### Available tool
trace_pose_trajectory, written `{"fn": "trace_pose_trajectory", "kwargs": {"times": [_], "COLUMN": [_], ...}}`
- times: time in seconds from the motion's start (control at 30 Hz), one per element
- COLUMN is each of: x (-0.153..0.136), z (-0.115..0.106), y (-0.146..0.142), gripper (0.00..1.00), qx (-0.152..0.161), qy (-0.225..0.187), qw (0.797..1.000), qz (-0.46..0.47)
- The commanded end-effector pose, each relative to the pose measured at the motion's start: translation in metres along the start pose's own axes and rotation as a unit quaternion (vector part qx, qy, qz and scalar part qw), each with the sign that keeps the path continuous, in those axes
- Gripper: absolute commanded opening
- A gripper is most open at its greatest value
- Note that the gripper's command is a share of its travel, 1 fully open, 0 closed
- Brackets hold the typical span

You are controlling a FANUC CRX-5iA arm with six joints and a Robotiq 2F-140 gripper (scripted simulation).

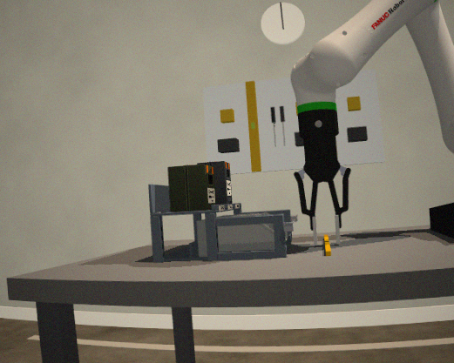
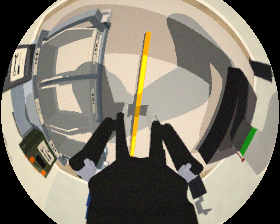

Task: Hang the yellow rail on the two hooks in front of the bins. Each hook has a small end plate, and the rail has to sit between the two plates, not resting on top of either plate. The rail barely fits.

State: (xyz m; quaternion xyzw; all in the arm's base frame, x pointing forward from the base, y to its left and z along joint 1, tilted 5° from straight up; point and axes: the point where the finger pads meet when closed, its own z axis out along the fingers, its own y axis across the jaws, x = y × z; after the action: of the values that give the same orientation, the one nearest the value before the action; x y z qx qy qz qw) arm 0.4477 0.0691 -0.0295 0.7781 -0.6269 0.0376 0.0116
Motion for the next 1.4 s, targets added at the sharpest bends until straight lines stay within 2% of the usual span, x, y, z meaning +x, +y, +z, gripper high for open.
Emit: {"fn": "trace_pose_trajectory", "kwargs": {"times": [0.0, 0.2, 0.23, 1.37], "x": [0.0, 0.0, 0.0, 0.0], "z": [-0.0002, -0.0002, -0.0002, -0.0003], "y": [-0.0002, -0.0002, -0.0002, -0.0003], "gripper": [0.3, 0.3, 0.0, 0.0], "qx": [0.0, 0.0, 0.0, 0.0], "qy": [0.0, 0.0, 0.0, 0.0], "qw": [1.0, 1.0, 1.0, 1.0], "qz": [0.0, 0.0, 0.0, 0.0]}}
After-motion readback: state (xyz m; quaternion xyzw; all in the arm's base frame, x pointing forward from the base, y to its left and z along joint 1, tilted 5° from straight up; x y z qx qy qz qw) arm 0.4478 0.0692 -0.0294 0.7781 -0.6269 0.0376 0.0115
